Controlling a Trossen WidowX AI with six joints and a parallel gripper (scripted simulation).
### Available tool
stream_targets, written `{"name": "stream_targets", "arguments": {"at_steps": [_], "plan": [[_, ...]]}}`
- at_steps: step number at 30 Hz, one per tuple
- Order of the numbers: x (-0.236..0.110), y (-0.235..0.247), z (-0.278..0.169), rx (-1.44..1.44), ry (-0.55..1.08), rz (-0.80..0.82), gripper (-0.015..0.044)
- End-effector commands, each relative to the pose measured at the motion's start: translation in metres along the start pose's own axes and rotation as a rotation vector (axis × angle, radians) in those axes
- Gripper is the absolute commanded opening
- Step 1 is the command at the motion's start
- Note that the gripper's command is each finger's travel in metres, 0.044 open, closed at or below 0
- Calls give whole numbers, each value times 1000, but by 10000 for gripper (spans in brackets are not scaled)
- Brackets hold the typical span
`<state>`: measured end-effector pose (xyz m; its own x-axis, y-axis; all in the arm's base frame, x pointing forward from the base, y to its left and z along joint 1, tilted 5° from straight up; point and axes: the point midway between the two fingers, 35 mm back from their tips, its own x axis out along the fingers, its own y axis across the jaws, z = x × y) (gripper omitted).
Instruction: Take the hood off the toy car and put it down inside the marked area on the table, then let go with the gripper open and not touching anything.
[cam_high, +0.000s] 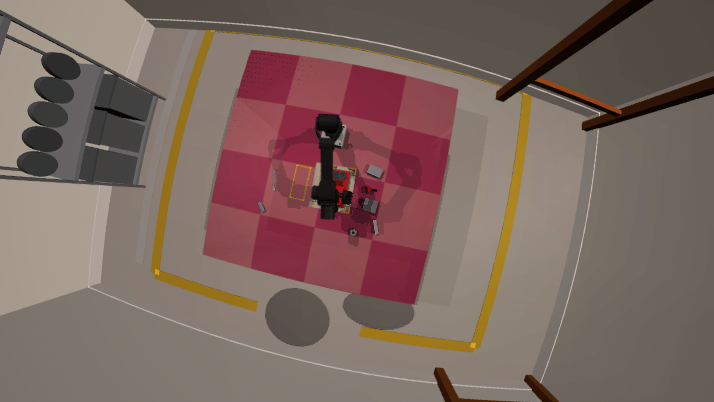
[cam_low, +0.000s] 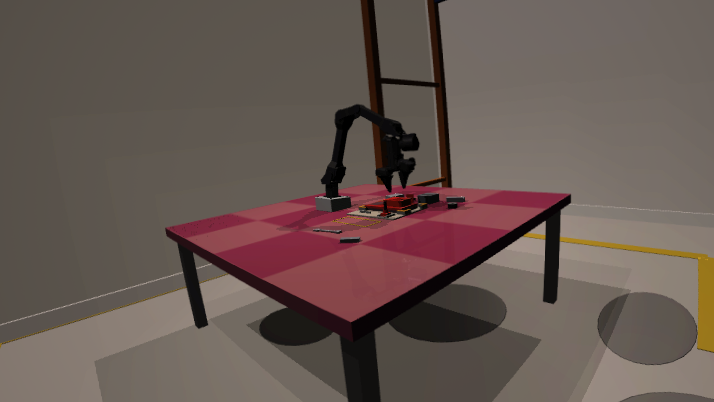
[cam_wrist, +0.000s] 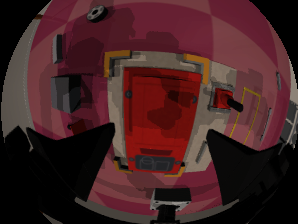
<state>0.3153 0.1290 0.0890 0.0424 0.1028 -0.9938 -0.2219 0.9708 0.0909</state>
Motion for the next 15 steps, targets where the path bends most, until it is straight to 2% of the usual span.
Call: {"name": "stream_targets", "arguments": {"at_steps": [1,15], "plan": [[6,-1,-1,5,3,-4,440],[19,0,-2,5,4,-4,440]]}}
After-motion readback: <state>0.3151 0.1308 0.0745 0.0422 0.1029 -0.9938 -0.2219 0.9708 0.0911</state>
